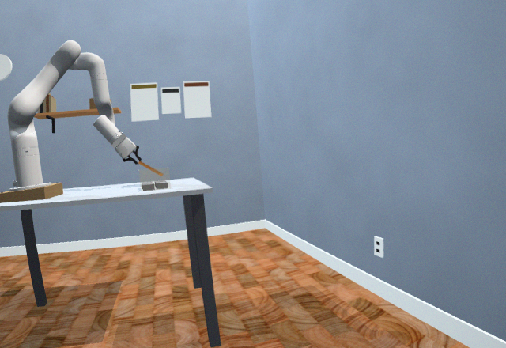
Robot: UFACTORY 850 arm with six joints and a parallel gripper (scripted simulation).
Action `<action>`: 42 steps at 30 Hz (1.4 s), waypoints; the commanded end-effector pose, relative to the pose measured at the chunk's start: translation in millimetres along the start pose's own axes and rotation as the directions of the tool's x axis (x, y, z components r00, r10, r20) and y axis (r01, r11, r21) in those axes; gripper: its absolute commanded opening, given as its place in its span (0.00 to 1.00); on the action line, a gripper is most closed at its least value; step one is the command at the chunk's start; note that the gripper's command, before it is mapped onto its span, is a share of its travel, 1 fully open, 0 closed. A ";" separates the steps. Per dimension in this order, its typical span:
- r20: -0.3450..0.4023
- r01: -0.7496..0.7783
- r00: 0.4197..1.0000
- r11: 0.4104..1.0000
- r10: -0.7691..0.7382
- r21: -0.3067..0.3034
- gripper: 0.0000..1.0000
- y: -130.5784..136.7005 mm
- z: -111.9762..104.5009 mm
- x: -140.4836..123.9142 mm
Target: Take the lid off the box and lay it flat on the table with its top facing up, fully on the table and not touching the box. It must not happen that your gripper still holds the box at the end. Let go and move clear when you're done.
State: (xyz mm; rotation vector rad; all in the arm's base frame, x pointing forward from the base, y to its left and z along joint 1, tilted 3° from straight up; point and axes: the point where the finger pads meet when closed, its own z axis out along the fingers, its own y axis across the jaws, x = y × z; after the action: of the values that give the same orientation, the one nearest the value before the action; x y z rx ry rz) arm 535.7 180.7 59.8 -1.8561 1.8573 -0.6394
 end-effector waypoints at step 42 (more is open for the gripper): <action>0.001 -0.001 1.000 1.000 0.001 0.002 0.00 19.3 24.0 -0.4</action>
State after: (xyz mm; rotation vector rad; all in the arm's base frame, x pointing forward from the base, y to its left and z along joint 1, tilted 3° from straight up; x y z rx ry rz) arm 534.2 180.2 32.9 -1.8559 1.8572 -0.6394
